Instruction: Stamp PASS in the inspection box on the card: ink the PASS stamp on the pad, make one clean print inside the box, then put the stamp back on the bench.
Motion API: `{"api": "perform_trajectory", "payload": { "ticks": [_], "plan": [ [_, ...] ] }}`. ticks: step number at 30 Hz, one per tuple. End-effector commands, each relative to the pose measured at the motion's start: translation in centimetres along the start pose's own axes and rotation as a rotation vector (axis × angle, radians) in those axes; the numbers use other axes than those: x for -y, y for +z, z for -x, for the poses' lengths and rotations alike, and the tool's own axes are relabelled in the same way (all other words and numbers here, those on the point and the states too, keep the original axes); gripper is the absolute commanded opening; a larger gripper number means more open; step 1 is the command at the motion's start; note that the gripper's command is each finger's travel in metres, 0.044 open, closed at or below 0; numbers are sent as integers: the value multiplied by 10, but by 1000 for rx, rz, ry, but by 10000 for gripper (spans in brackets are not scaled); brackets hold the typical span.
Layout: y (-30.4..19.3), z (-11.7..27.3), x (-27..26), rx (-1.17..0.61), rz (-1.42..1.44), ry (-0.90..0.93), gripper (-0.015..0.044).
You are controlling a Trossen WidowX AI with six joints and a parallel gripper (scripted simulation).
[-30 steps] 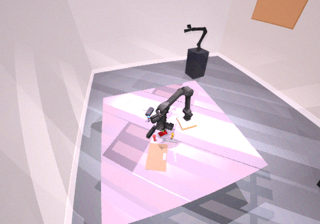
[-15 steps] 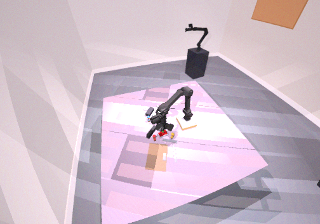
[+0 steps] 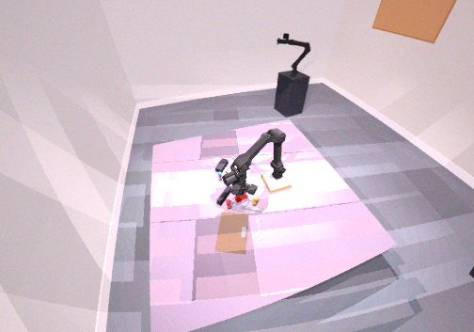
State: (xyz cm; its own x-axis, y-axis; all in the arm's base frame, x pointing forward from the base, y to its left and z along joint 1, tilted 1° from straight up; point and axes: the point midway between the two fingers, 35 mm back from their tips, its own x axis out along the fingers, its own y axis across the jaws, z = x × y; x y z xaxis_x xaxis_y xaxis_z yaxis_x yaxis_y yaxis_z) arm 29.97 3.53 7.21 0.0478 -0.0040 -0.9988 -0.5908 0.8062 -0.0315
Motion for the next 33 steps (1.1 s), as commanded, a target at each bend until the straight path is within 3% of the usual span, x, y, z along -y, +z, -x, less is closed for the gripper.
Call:
{"api": "perform_trajectory", "payload": {
  "ticks": [1,33],
  "plan": [
    [-2,-4,0,-6,-2,-3,0],
    [-3,-24,-1,-7,-1,-3,0]
  ]
}}
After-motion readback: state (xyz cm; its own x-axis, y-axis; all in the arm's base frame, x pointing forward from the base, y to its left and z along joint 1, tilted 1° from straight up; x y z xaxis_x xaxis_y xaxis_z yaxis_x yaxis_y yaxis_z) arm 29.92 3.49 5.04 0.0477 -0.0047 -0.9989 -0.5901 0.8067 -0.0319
